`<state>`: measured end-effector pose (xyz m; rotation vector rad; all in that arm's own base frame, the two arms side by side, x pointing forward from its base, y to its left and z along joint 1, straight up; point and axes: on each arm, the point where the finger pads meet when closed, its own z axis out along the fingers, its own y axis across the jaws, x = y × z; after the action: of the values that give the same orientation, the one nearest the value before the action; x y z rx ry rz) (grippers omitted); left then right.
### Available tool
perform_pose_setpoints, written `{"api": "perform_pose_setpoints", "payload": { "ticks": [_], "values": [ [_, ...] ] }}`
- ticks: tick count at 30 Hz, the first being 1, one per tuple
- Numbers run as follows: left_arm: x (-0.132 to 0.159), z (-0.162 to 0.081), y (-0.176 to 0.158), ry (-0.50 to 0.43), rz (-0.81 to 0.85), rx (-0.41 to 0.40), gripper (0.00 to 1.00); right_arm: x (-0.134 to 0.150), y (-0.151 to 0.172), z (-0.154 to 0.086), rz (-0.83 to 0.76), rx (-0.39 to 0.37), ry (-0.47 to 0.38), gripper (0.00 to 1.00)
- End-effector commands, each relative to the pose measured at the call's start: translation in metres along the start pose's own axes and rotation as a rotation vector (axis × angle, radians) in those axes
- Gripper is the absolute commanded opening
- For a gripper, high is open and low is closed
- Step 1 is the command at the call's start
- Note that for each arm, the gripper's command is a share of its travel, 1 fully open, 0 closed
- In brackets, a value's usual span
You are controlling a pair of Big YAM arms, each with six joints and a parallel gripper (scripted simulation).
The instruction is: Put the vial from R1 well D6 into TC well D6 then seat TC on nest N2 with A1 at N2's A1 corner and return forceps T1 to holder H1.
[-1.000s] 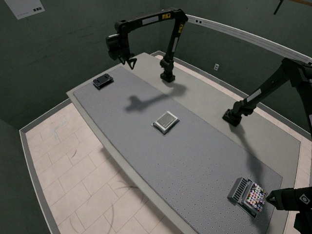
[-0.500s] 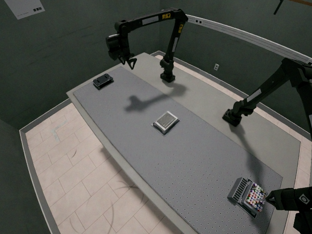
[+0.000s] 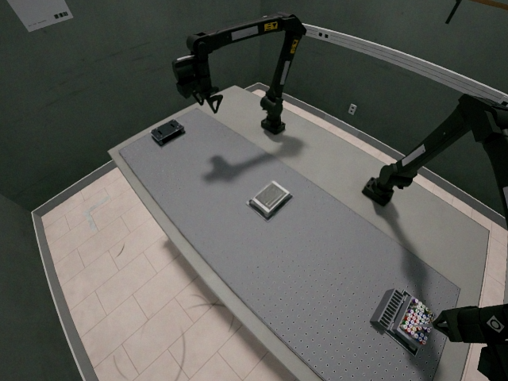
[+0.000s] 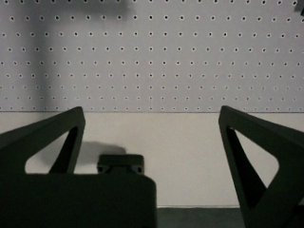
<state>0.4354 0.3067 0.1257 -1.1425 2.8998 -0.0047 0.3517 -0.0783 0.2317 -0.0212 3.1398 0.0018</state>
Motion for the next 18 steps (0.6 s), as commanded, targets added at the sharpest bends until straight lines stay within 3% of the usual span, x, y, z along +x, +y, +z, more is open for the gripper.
{"api": "perform_pose_setpoints", "payload": {
  "ticks": [1,18],
  "values": [
    [-0.0087,-0.0014,-0.0059,-0.006,-0.006,-0.001,0.11,-0.007,-0.002,-0.0124,0.009,0.009,-0.033,1.0],
    [-0.0071,-0.0014,-0.0057,0.001,-0.006,-0.002,0.11,-0.007,-0.002,-0.0124,0.009,0.009,-0.033,1.0]
  ]
}}
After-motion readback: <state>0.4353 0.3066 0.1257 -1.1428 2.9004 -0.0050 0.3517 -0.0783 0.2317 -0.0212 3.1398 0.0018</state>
